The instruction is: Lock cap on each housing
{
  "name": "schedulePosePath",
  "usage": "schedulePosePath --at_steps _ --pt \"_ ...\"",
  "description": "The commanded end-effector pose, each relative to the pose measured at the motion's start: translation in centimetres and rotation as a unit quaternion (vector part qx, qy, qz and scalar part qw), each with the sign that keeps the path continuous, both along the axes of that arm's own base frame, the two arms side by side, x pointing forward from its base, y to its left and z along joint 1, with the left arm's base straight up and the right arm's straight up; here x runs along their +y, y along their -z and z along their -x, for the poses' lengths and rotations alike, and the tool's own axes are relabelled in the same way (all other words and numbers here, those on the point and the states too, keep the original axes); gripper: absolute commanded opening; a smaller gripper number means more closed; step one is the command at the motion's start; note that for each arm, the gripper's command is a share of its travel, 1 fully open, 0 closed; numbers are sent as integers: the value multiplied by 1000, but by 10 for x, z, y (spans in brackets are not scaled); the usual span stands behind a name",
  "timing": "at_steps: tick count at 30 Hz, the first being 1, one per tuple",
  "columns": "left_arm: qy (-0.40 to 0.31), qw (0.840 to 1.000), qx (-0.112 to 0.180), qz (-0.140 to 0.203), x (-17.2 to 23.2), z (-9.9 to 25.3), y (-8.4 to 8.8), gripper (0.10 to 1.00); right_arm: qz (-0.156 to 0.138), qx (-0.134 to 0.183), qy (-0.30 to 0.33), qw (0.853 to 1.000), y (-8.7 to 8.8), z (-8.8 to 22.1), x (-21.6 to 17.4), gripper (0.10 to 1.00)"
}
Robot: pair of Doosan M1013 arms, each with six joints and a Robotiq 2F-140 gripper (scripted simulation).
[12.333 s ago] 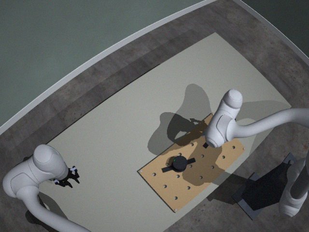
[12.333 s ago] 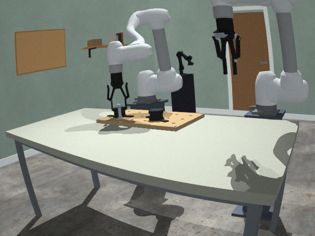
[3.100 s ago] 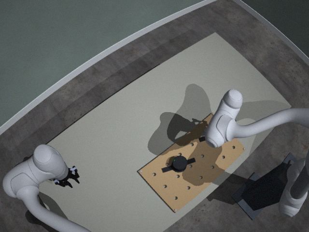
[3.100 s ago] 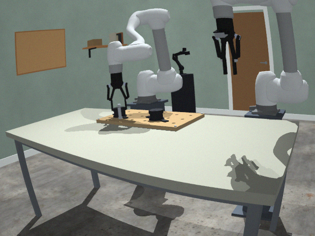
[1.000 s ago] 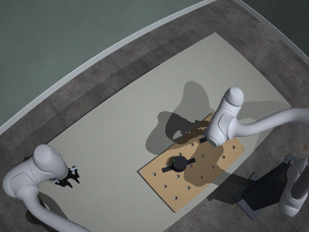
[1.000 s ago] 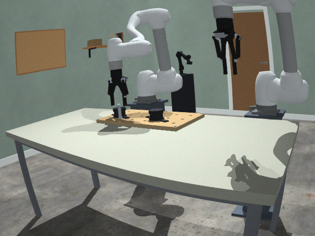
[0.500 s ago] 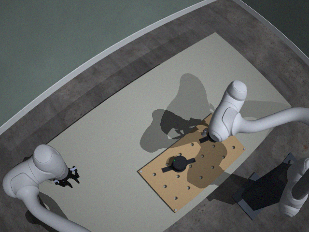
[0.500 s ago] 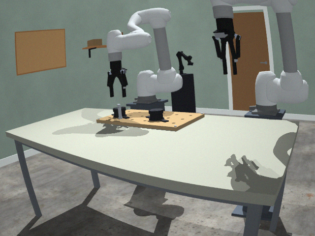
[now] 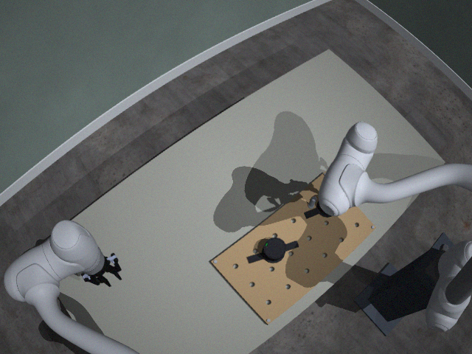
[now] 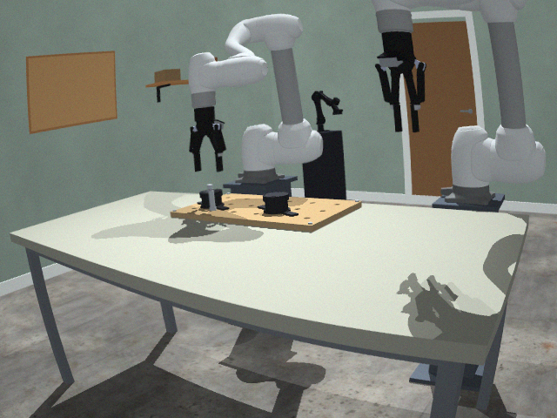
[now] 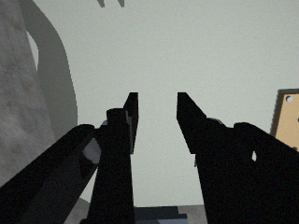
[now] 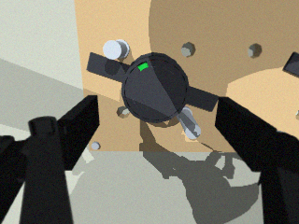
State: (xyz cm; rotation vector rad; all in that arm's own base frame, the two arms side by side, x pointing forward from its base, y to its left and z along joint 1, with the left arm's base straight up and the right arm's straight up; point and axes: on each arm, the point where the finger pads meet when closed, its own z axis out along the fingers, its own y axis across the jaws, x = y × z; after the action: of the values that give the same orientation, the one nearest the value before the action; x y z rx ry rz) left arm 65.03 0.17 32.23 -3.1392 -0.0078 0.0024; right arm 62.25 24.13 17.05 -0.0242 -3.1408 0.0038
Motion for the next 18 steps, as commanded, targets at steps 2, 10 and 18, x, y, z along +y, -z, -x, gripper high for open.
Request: schedulePosePath --at_steps 2,10,18 --pt "0 1000 -1 0 0 0 -1 328 0 -1 -9 1000 -2 -1 -1 731" --pt "0 1000 -1 0 0 0 -1 328 -1 0 -115 993 -12 -7 -18 731" --pt "0 1000 -1 0 0 0 -1 328 -2 0 -194 981 -19 -11 -29 731"
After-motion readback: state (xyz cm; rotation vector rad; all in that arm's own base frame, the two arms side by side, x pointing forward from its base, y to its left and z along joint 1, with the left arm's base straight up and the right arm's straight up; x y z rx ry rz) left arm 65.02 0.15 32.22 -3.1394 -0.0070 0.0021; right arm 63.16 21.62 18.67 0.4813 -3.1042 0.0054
